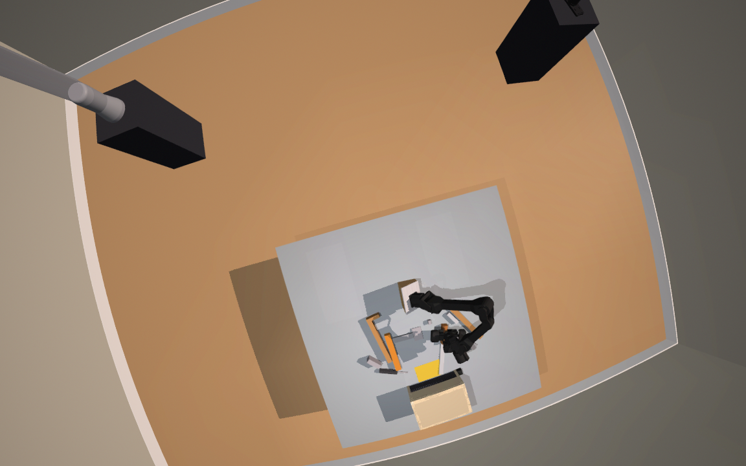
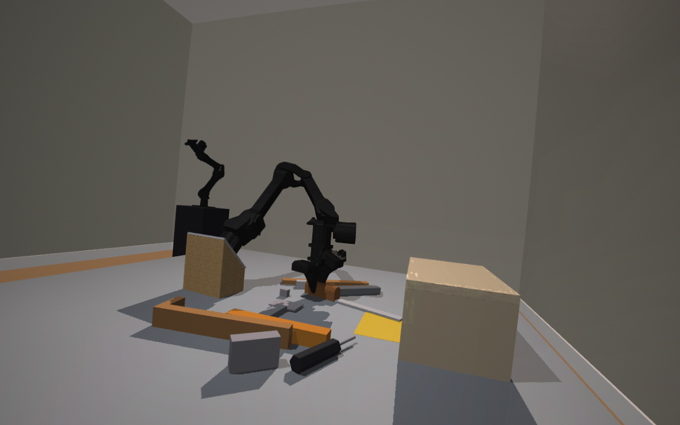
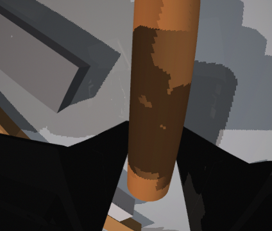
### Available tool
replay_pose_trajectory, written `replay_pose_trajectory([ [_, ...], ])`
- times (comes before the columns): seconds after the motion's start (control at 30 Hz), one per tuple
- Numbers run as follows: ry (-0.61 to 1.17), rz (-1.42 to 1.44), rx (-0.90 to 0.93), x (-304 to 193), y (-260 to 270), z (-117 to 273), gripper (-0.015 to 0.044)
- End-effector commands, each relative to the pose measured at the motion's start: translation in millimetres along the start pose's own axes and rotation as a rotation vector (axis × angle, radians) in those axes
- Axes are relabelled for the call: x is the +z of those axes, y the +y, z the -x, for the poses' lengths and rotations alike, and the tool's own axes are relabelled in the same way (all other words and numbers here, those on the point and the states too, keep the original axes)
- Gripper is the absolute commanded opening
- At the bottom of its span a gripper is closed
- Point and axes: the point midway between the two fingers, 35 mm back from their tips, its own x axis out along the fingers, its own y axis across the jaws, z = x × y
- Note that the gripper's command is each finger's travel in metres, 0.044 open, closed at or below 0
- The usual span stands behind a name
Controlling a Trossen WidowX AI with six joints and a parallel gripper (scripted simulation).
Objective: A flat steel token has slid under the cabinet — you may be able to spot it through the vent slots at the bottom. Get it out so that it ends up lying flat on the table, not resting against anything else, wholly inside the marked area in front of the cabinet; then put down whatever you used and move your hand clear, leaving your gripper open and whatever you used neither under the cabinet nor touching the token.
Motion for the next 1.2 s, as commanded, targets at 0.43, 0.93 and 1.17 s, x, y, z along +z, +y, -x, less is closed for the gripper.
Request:
replay_pose_trajectory([
  [0.43, 0.001, -0.005, 0.0, -12.5, 1.8, 0.1, 0.0],
  [0.93, 0.002, -0.12, -0.001, -12.5, 1.8, 1.1, 0.0],
  [1.17, 0.003, -0.178, -0.001, -12.5, 1.7, 1.8, 0.0],
])
